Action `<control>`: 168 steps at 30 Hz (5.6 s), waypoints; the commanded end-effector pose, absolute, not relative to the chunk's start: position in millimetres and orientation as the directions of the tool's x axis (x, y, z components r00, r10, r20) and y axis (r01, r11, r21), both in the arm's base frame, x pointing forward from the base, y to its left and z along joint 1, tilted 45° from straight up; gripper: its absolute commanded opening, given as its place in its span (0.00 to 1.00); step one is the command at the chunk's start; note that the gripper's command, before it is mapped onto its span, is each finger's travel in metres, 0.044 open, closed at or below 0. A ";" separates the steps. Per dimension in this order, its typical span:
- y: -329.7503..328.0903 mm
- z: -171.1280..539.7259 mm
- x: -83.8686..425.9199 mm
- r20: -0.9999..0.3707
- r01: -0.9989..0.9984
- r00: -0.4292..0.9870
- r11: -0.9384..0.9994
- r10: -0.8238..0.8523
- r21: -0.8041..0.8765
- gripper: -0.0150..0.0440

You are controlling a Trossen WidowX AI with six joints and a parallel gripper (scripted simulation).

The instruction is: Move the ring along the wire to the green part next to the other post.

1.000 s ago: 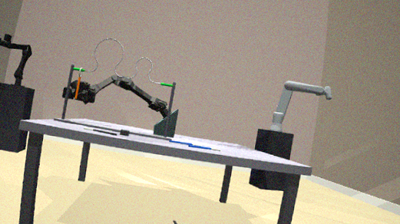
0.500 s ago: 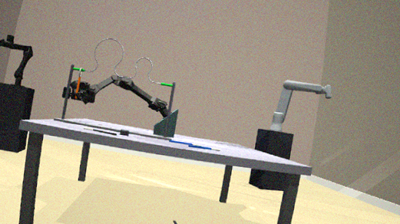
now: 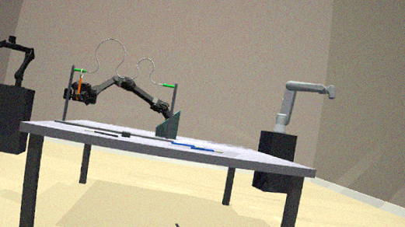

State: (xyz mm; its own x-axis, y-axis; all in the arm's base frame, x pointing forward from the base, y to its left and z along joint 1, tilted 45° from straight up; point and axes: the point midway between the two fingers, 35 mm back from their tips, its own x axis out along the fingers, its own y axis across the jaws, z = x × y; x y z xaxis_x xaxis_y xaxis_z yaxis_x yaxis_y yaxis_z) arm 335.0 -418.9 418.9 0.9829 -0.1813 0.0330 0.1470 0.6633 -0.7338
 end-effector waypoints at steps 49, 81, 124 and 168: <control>-375.1 416.4 294.3 -0.237 0.161 0.853 0.667 -0.464 -0.727 0.00; -316.0 374.5 295.1 -0.414 0.192 0.827 0.884 -0.380 -0.427 0.00; -180.6 384.7 320.5 -0.392 0.161 0.916 0.817 0.085 0.554 0.00; -121.3 471.2 338.6 -0.129 0.070 0.970 0.274 0.206 0.959 0.00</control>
